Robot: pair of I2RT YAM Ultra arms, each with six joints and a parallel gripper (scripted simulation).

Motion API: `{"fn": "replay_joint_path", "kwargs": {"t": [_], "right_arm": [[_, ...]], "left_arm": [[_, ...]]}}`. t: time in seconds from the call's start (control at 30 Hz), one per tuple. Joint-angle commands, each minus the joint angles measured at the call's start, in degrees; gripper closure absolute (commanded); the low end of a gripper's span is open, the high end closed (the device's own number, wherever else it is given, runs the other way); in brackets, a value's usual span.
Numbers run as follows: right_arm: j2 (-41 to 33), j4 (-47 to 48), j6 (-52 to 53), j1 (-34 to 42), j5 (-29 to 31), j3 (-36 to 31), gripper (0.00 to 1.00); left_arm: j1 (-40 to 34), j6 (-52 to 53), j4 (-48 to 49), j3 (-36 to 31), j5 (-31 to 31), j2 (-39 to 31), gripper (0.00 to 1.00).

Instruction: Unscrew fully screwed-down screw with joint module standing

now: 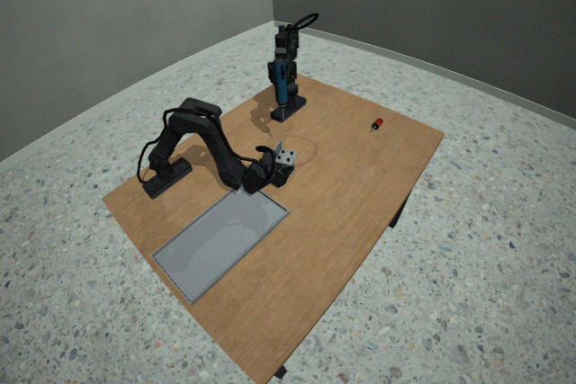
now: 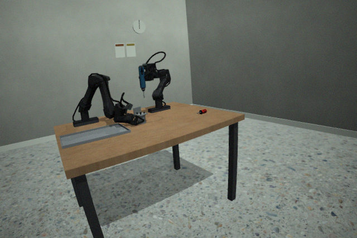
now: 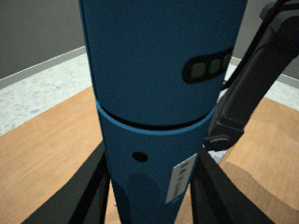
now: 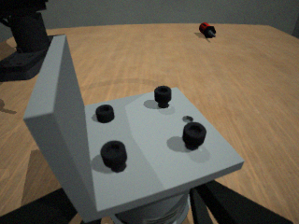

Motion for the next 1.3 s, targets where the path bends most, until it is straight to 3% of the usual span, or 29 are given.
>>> {"fn": "replay_joint_path", "kwargs": {"t": [0.0,1.27], "right_arm": [[-1.90,0.23,0.34,-0.73,-0.42,-0.12,0.41],[-1.90,0.23,0.34,-0.73,-0.42,-0.12,0.41]], "left_arm": [[-0.02,0.11,5.51,1.21,0.48,-2.18,0.58],[0.41,0.11,14.48,2.62,0.59,9.84,0.58]]}}
